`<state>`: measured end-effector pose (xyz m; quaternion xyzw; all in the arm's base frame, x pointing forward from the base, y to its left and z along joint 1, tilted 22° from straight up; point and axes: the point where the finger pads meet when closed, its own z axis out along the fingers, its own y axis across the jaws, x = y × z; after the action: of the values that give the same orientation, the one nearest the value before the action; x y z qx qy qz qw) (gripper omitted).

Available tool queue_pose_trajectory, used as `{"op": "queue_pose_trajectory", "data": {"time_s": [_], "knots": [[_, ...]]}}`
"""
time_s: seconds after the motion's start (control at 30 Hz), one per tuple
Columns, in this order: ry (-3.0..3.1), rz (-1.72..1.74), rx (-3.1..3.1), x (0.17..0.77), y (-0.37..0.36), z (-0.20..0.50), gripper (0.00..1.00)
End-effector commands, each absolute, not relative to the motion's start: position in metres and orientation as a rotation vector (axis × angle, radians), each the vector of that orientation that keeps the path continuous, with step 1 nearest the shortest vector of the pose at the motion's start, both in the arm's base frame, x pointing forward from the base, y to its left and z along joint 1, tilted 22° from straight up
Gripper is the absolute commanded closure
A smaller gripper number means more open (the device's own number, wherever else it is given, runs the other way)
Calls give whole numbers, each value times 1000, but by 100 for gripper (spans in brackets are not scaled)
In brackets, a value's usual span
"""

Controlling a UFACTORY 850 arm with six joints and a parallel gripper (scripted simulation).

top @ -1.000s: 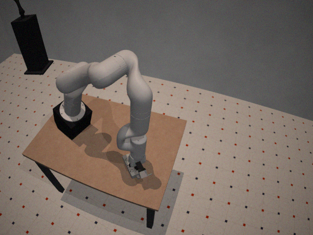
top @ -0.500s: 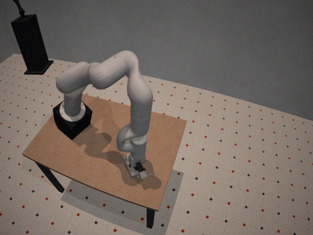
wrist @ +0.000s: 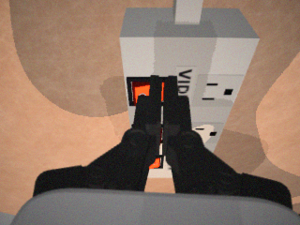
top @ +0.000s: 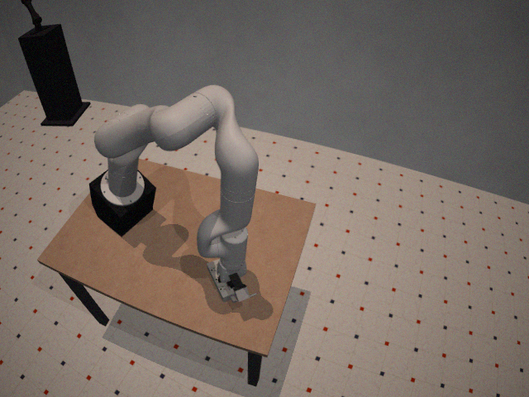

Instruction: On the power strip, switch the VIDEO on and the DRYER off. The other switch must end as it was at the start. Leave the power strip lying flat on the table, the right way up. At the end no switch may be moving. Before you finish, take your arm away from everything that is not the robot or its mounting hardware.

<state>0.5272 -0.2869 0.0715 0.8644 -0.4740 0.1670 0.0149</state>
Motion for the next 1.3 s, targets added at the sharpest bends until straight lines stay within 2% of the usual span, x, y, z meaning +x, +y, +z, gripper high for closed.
{"op": "queue_pose_trajectory", "data": {"time_s": [0.0,0.57,1.27], "knots": [[-1476,605,2710,527,-287,73,100],[-1476,605,2710,515,-280,106,100],[-1476,605,2710,514,-280,108,100]]}}
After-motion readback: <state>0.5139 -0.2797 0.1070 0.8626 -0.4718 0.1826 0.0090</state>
